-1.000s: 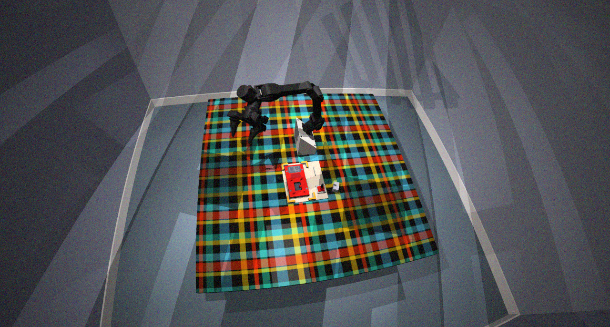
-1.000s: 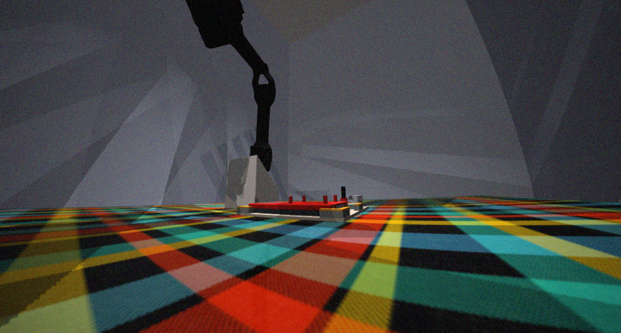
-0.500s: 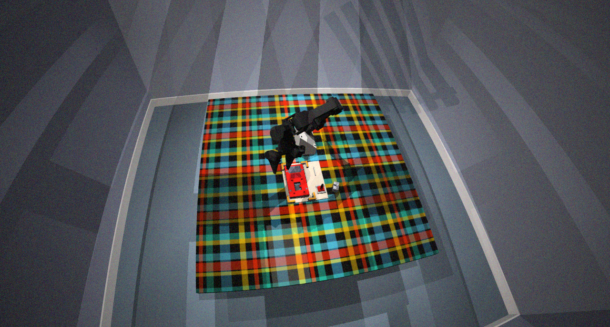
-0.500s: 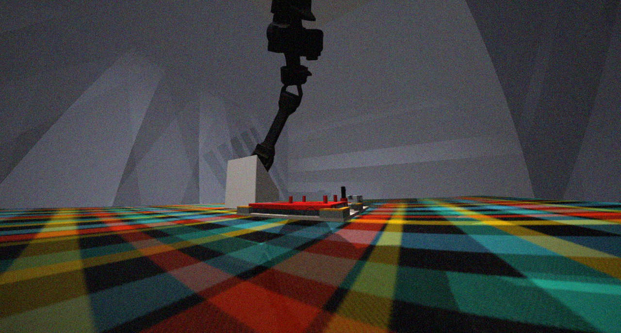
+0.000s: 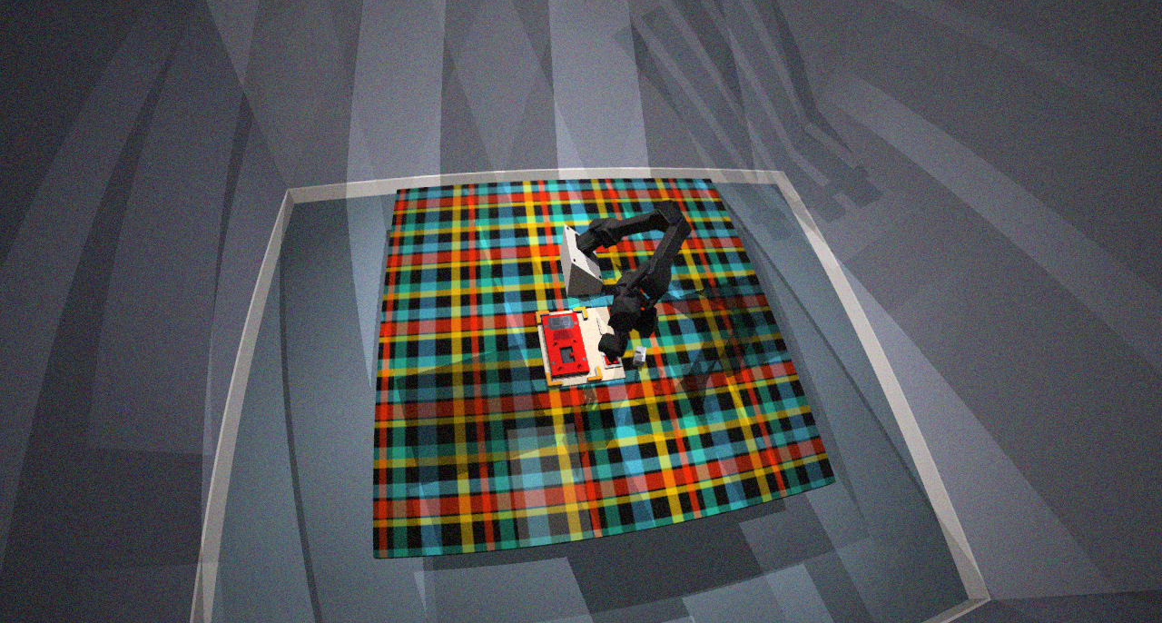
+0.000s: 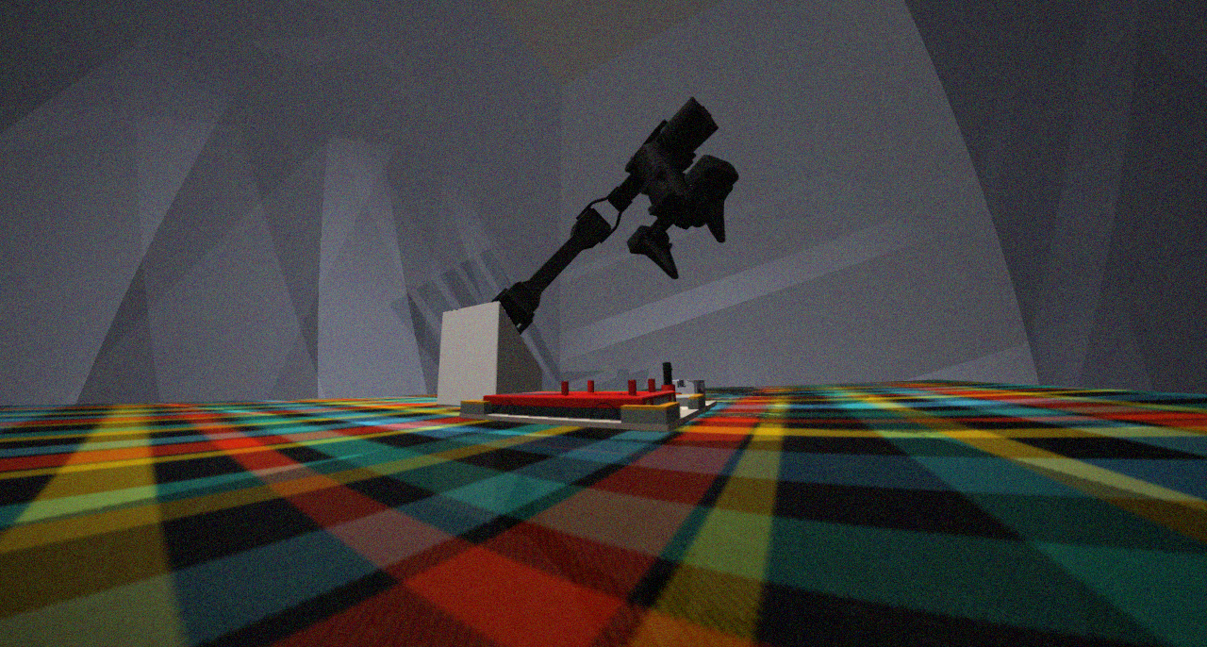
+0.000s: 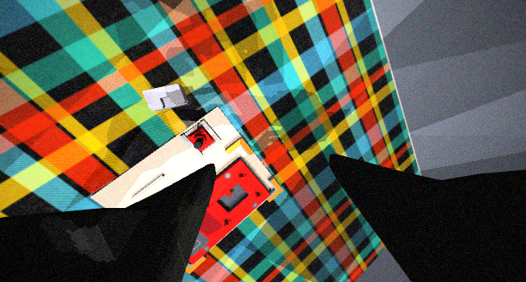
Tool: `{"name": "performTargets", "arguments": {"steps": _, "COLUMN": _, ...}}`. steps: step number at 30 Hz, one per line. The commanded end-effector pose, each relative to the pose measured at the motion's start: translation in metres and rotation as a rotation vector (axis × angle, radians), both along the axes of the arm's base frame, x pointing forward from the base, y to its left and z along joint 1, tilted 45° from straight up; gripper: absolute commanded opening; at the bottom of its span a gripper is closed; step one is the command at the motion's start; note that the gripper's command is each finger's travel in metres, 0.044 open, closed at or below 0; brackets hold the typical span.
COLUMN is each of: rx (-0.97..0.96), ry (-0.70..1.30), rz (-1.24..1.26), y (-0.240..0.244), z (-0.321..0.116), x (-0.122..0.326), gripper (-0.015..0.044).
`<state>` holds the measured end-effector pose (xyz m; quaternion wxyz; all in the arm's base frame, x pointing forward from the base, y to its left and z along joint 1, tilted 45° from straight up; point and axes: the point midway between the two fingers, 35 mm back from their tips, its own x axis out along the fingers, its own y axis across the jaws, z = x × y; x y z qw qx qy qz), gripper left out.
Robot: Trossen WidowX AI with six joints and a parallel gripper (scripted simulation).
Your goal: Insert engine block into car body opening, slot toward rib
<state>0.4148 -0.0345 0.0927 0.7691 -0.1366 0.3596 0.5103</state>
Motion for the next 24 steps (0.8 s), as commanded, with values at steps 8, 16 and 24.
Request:
{"name": "performTargets", "arguments": {"steps": 8, "rx": -0.009, "ry": 0.054, "rz": 0.326, "y": 0.119, "z": 0.038, "x": -0.055, "gripper": 0.044}}
{"name": "performTargets", "arguments": {"steps": 16, "rx": -0.009, "ry": 0.054, "rz": 0.332, "y": 0.153, "z": 0.005, "x": -0.059, "gripper": 0.044}}
{"name": "performTargets", "arguments": {"steps": 24, "rx": -0.007, "ry": 0.054, "rz": 0.332, "y": 0.166, "z": -0.009, "x": -0.065, "gripper": 0.044}}
